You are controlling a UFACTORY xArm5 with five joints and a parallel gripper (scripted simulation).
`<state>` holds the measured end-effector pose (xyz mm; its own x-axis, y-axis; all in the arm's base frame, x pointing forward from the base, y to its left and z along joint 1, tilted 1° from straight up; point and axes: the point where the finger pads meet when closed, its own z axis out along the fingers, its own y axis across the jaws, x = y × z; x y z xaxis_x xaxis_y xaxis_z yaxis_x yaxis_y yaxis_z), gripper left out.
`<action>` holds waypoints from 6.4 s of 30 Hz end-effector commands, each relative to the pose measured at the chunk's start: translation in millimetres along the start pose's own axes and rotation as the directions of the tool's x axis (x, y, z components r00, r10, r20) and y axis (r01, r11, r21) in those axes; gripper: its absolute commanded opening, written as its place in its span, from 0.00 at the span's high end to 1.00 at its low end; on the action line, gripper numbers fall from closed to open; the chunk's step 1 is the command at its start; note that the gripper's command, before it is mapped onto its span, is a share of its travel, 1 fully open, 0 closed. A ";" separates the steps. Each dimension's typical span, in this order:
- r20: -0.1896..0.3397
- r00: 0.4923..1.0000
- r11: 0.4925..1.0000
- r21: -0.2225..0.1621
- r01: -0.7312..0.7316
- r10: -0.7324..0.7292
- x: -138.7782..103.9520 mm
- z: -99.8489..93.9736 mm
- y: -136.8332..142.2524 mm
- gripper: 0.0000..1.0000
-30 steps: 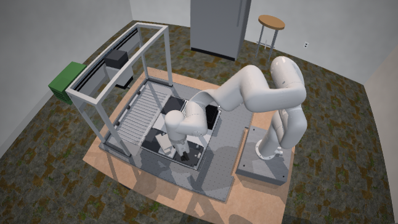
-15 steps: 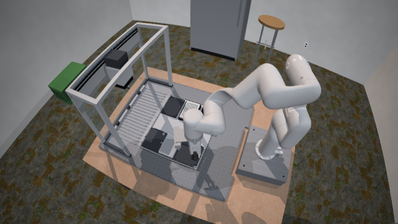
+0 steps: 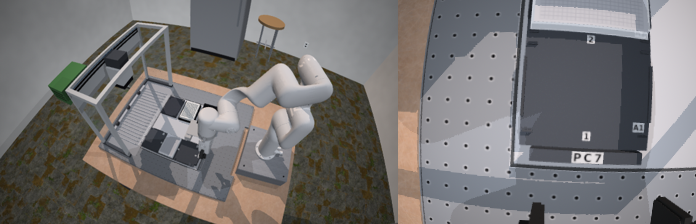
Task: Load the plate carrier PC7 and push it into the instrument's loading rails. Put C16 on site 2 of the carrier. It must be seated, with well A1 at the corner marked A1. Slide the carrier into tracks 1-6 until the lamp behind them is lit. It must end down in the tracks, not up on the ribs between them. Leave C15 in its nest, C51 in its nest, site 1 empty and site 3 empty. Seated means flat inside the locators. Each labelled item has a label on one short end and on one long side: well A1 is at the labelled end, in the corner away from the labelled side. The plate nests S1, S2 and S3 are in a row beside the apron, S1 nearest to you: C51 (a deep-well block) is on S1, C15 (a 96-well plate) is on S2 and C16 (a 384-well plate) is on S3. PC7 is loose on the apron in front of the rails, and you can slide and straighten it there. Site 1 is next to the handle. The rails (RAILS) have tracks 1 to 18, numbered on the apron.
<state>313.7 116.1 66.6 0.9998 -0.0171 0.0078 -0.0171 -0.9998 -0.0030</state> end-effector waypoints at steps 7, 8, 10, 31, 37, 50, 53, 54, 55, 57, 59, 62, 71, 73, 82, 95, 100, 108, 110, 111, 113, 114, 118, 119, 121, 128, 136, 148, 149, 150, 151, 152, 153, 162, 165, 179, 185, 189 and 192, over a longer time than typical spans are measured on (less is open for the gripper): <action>-0.007 0.999 0.999 0.003 -0.046 0.046 -0.6 -1.6 0.4 0.19; -0.007 0.999 0.999 0.003 -0.046 0.046 -0.6 -1.6 0.4 0.19; -0.007 0.999 0.999 0.003 -0.046 0.046 -0.6 -1.6 0.4 0.19; -0.007 0.999 0.999 0.003 -0.046 0.046 -0.4 26.8 0.6 0.19; -0.007 0.999 0.999 0.003 -0.046 0.046 -0.3 36.8 0.7 0.19; -0.007 0.999 0.999 0.003 -0.046 0.046 -0.2 55.2 0.9 0.19; -0.007 0.999 0.999 0.003 -0.046 0.046 -0.2 60.2 0.9 0.19; -0.007 0.999 0.999 0.003 -0.046 0.046 -0.1 61.9 0.9 0.19; -0.007 0.999 0.999 0.003 -0.046 0.046 -0.1 63.6 0.9 0.19; -0.007 0.999 0.999 0.003 -0.046 0.046 -0.1 66.9 1.0 0.19; -0.007 0.999 0.999 0.003 -0.046 0.046 -0.1 70.3 1.0 0.19; -0.007 0.999 0.999 0.003 -0.046 0.046 -0.1 73.6 1.0 0.19; -0.007 0.999 0.999 0.003 -0.046 0.046 0.0 85.6 1.2 0.19; -0.007 0.999 0.999 0.003 -0.046 0.046 0.0 85.6 1.2 0.19; -0.007 0.999 0.999 0.003 -0.046 0.046 0.0 85.6 1.2 0.19; -0.007 0.999 0.999 0.003 -0.046 0.046 0.1 94.3 1.2 0.19; -0.007 0.999 0.999 0.003 -0.046 0.046 0.1 96.3 1.3 0.19; -0.007 0.999 0.999 0.003 -0.046 0.046 0.1 101.6 1.3 0.19; -0.007 0.999 0.999 0.003 -0.046 0.046 0.1 102.9 1.3 0.19; -0.007 0.999 0.999 0.003 -0.046 0.046 0.1 103.6 1.3 0.19; -0.007 0.999 0.999 0.003 -0.046 0.046 0.1 104.3 1.3 0.19; -0.007 0.999 0.999 0.003 -0.046 0.046 0.1 104.3 1.3 0.19; -0.007 0.999 0.999 0.003 -0.046 0.046 0.2 105.6 1.3 0.19; -0.007 0.999 0.999 0.003 -0.046 0.046 0.2 105.6 1.3 0.19; -0.007 0.999 0.999 0.003 -0.046 0.046 0.2 105.6 1.3 0.19; -0.007 0.999 0.999 0.003 -0.046 0.046 3.2 105.6 1.5 0.19; -0.007 0.999 0.999 0.003 -0.046 0.046 9.2 105.5 1.7 0.19; -0.007 0.999 0.999 0.003 -0.046 0.046 19.2 105.4 2.2 0.19; -0.007 0.999 0.999 0.003 -0.046 0.046 20.2 105.4 2.2 0.19; -0.007 0.999 0.999 0.003 -0.046 0.046 21.2 105.4 2.3 0.19; -0.007 0.999 0.999 0.003 -0.046 0.046 22.2 105.4 2.3 0.19; -0.007 0.999 0.999 0.003 -0.046 0.046 23.2 105.3 2.4 0.19; -0.007 0.999 0.999 0.003 -0.046 0.046 24.2 105.3 2.4 0.19; -0.008 0.999 0.999 0.003 -0.046 0.046 33.2 105.2 2.8 0.19; -0.008 0.999 0.999 0.003 -0.046 0.046 34.2 105.2 2.9 0.19; -0.008 0.999 0.999 0.003 -0.046 0.046 48.2 105.0 3.5 0.19; -0.008 0.999 0.999 0.002 -0.046 0.046 52.2 105.0 3.7 0.19; -0.008 0.999 0.999 0.002 -0.046 0.046 56.2 104.9 3.9 0.19; -0.008 0.999 0.999 0.002 -0.046 0.046 59.2 104.9 4.0 0.19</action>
<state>368.8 111.2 -38.9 0.9979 -0.0634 0.0122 -0.0634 -0.9980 -0.0046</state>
